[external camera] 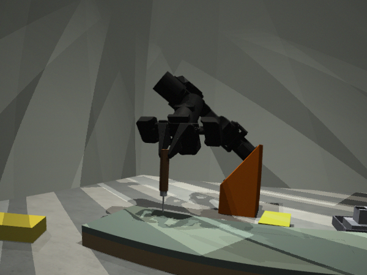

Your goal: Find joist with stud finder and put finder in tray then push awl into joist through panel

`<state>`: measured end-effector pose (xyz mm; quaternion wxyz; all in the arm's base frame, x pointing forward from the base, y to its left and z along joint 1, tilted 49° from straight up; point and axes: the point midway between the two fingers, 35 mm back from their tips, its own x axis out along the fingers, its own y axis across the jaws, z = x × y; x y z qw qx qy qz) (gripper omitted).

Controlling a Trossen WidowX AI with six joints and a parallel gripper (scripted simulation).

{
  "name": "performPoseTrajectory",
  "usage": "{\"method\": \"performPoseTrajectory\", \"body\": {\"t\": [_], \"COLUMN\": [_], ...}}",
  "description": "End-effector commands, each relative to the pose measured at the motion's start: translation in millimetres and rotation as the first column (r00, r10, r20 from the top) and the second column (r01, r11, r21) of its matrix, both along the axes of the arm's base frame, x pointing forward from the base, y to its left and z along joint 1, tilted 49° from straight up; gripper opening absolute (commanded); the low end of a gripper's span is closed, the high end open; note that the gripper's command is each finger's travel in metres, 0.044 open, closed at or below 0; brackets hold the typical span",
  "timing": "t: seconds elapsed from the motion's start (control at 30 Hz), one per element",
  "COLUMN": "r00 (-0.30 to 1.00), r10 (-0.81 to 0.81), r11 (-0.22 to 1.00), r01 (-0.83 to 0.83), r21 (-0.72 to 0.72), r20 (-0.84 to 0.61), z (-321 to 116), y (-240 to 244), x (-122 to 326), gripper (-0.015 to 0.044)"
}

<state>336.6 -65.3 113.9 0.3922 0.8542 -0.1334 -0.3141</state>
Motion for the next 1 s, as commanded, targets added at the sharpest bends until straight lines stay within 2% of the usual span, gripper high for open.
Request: {"method": "performPoseTrajectory", "body": {"t": [0.0, 0.97], "r00": [1.0, 1.0], "r10": [0.011, 0.011], "r11": [1.0, 1.0], "r01": [-0.011, -0.011], "r21": [0.0, -0.003], "r20": [0.002, 0.003], "z": [-1.2, -24.9], "y": [-0.2, -28.1], "x": [1.0, -0.3], "gripper": [0.0, 0.0]}}
